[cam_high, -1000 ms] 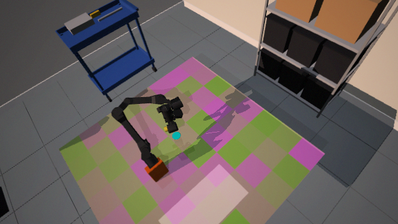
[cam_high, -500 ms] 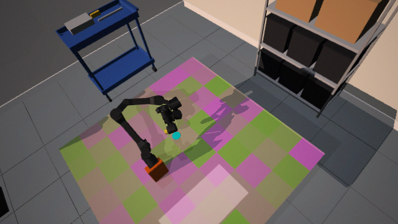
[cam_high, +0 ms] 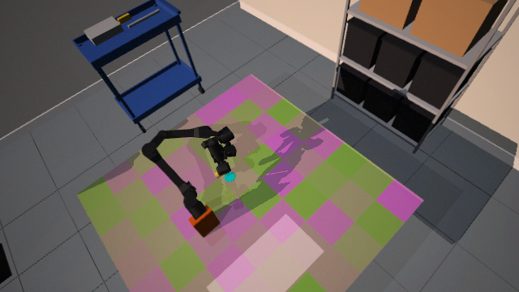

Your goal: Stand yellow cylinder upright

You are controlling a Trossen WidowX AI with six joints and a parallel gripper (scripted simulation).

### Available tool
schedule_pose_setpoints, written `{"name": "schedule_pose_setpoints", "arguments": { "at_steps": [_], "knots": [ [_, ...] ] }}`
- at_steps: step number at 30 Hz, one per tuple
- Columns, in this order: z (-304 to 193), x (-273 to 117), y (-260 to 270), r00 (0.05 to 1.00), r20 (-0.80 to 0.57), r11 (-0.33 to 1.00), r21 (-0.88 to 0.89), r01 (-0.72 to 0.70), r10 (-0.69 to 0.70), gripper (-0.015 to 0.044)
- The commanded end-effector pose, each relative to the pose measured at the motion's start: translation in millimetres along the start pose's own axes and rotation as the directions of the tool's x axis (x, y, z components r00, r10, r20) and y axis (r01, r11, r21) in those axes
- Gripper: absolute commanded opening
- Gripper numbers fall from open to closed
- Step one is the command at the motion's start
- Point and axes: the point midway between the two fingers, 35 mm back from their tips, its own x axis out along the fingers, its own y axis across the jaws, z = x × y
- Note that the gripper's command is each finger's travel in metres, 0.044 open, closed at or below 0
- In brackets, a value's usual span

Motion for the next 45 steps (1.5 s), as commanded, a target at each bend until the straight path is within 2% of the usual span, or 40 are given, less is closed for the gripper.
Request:
{"name": "schedule_pose_setpoints", "arguments": {
  "at_steps": [1,45],
  "knots": [
    [-2,4,-2,1.000,0.007,1.000,0.002,0.026,-0.026,0.0105],
    [-6,21,-13,0.953,0.187,0.971,0.004,0.240,-0.237,0.0105]
  ]
}}
